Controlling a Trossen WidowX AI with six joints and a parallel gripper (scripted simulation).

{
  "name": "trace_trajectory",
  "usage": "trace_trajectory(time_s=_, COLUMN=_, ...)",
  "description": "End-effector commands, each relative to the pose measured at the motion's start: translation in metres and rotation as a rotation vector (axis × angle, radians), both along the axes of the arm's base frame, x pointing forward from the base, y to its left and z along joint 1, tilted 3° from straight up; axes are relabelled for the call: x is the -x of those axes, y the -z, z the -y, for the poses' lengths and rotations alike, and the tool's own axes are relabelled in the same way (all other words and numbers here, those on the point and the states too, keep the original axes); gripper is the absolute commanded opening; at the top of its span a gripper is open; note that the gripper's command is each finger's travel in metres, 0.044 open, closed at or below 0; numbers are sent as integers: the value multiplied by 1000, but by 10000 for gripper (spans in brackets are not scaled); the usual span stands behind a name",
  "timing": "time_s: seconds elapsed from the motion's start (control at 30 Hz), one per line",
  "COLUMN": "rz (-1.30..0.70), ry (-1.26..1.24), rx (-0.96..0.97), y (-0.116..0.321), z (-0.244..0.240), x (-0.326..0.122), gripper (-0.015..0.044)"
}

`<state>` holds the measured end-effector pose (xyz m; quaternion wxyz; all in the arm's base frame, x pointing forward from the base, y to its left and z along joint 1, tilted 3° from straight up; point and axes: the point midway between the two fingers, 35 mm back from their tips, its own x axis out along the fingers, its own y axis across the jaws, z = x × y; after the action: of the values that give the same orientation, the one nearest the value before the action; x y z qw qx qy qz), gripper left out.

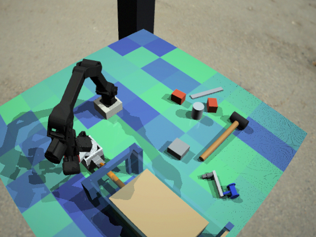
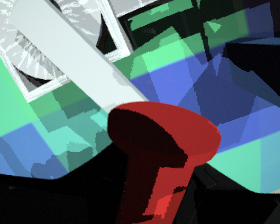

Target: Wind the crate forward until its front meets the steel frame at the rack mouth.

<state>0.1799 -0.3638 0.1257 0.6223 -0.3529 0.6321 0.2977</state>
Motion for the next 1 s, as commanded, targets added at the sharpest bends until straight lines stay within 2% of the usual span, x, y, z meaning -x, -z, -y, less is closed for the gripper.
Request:
trace_trajectory(time_s=0.0, rz=41, ry=-52, rx=-25, y=0, z=-15, x=-28, gripper=0)
trace_trajectory(time_s=0.97, rz=41, ry=-52, rx=-26, y=0, z=-19, x=-33, gripper=0)
